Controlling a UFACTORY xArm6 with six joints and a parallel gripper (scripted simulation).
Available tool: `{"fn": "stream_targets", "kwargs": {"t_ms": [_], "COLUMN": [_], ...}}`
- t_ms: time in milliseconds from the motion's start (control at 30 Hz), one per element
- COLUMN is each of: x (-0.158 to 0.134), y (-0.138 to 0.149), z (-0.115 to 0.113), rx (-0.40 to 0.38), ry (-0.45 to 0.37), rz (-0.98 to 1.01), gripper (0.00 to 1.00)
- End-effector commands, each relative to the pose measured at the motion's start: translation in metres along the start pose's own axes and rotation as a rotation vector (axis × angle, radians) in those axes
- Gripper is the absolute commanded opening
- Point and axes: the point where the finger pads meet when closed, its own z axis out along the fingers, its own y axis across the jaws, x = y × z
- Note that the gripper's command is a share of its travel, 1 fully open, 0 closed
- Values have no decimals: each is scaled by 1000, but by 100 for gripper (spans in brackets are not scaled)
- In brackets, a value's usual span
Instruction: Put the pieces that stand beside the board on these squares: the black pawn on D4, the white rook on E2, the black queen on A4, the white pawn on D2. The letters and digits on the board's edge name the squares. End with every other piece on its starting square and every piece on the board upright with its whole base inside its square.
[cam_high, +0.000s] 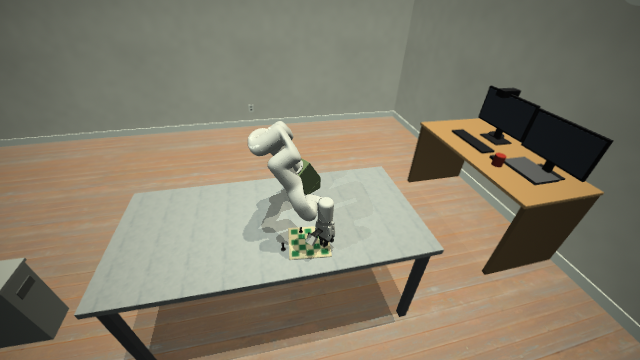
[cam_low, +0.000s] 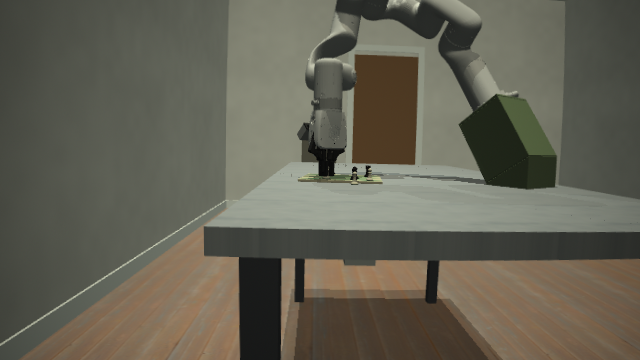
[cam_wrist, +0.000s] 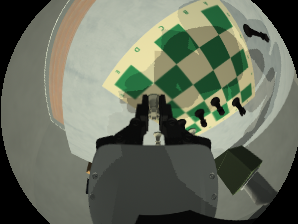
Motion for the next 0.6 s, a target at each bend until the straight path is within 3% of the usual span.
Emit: {"fn": "stream_targets", "kwargs": {"t_ms": [0,67,100,267,300,567], "x": [1,1,1,1,1,1], "y": [-1,-1,-1,-1,-1,-1], "z": [-1,-1,-1,-1,-1,-1], "rx": [3,3,3,3,3,3], "ry": [1,1,1,1,1,1], "rz": [0,0,0,0,0,0], "gripper": [15,15,22,30,37,37]}}
